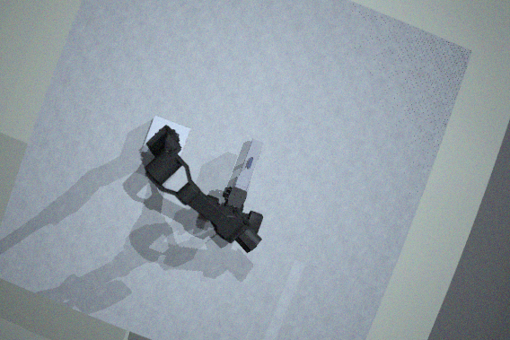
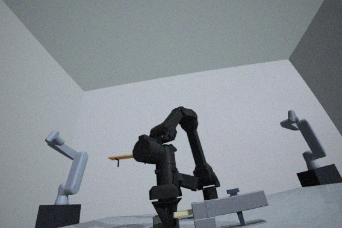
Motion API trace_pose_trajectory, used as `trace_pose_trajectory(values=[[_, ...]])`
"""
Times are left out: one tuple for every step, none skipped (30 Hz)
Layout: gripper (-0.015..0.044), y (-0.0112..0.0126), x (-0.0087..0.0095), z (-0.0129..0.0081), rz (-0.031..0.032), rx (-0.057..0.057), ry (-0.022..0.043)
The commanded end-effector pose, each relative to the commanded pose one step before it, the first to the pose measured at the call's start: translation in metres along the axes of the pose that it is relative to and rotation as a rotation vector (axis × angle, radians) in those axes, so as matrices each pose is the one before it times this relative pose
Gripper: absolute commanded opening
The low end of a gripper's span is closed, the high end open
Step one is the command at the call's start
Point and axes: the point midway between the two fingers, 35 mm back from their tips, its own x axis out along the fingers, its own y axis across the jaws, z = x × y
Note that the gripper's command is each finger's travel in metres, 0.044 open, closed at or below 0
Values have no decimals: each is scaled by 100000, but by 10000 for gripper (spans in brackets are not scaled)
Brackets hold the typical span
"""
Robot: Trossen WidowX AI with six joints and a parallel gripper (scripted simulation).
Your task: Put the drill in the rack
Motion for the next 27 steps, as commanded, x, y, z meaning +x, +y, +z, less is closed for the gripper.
trace_pose_trajectory(values=[[440, 71, 117, 251, 46, 559, -280], [440, 3, 14, 38, 0, 0, -3], [440, 3, 14, 37, 0, 0, -3], [440, 4, 14, 37, 0, 0, -3], [440, 5, 15, 36, 0, 0, -3], [440, 6, 15, 36, 0, 0, -3], [440, 7, 15, 35, 0, 0, -3], [440, 12, 24, 53, 1, 0, -5], [440, 11, 19, 40, 1, 0, -3], [414, -120, -128, -221, -119, -571, 286], [388, 0, 0, 0, 0, 0, 0], [361, 0, 0, 0, 0, 0, 0], [335, 0, 0, 0, 0, 0, 0], [309, 0, 0, 0, 0, 0, 0], [282, 0, 0, 0, 0, 0, 0], [256, 0, 0, 0, 0, 0, 0], [230, 0, 0, 0, 0, 0, 0], [204, 0, 0, 0, 0, 0, 0], [177, 0, 0, 0, 0, 0, 0], [151, 0, 0, 0, 0, 0, 0], [125, 0, 0, 0, 0, 0, 0], [99, 0, 0, 0, 0, 0, 0], [73, 0, 0, 0, 0, 0, 0], [46, 0, 0, 0, 0, 0, 0], [40, 0, 0, 0, 0, 0, 0], [33, 0, 0, 0, 0, 0, 0], [26, 0, 0, 0, 0, 0, 0]])
